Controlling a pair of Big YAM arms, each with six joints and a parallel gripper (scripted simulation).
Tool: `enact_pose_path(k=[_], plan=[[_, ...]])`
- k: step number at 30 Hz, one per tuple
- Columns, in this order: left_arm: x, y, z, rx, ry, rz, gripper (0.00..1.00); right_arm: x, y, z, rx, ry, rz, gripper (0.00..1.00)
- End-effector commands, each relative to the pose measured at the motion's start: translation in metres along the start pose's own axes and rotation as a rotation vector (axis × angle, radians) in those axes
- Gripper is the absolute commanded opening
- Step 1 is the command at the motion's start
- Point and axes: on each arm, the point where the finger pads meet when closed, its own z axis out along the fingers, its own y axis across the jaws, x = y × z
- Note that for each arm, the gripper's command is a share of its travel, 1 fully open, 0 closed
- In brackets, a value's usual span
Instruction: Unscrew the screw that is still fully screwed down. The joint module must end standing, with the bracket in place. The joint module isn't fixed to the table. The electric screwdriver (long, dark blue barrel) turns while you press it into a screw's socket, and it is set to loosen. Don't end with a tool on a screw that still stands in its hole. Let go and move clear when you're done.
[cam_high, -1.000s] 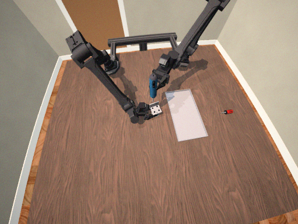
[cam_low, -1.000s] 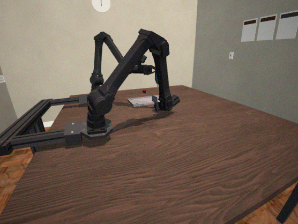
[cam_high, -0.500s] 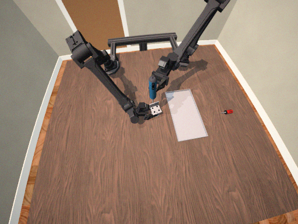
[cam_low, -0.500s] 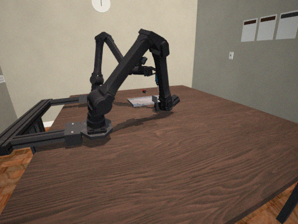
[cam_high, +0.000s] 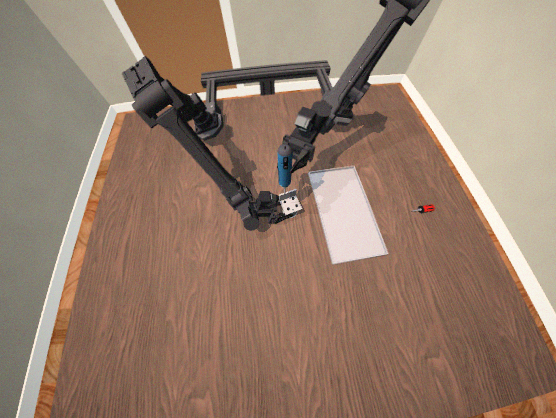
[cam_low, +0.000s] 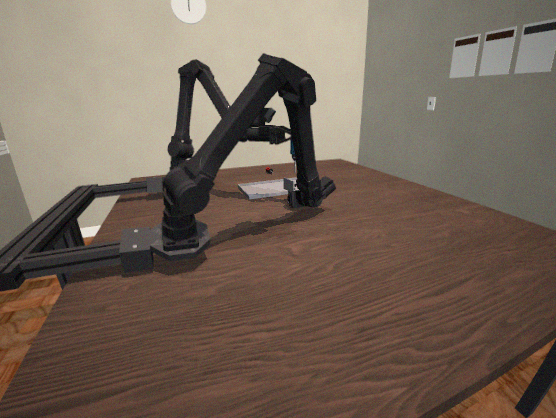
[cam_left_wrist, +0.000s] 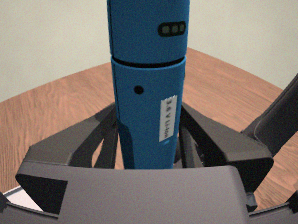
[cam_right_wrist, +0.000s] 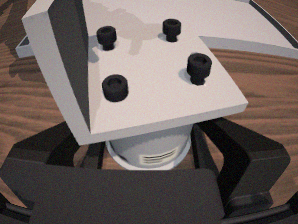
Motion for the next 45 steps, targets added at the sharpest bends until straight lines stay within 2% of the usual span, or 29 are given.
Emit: enact_pose_path(k=[1, 5, 8, 11, 19, 25, 32, 45], plan=[[-0.045, 0.013, 0.014, -0.028, -0.111, -0.02, 0.42, -0.009, -0.011, 0.0, 0.014, -0.009, -0.023, 0.59], [-0.029, 0.008, 0.017, -0.02, -0.09, -0.017, 0.42, -0.009, -0.011, 0.0, 0.014, -0.009, -0.023, 0.59], [-0.047, 0.012, 0.013, -0.028, -0.119, -0.02, 0.42, -0.009, -0.011, 0.0, 0.014, -0.009, -0.023, 0.59], [-0.048, 0.013, 0.013, -0.028, -0.121, -0.022, 0.42, -0.009, -0.011, 0.0, 0.014, -0.009, -0.023, 0.59], [-0.028, 0.009, 0.002, -0.019, -0.084, -0.024, 0.42, -0.009, -0.011, 0.0, 0.014, -0.009, -0.023, 0.59], [-0.038, 0.011, 0.007, -0.024, -0.104, -0.026, 0.42, -0.009, -0.011, 0.0, 0.014, -0.009, -0.023, 0.59], [-0.03, 0.01, 0.002, -0.02, -0.087, -0.027, 0.42, -0.009, -0.011, 0.0, 0.014, -0.009, -0.023, 0.59], [-0.032, 0.01, 0.003, -0.023, -0.093, -0.028, 0.42, -0.009, -0.011, 0.0, 0.014, -0.009, -0.023, 0.59]])
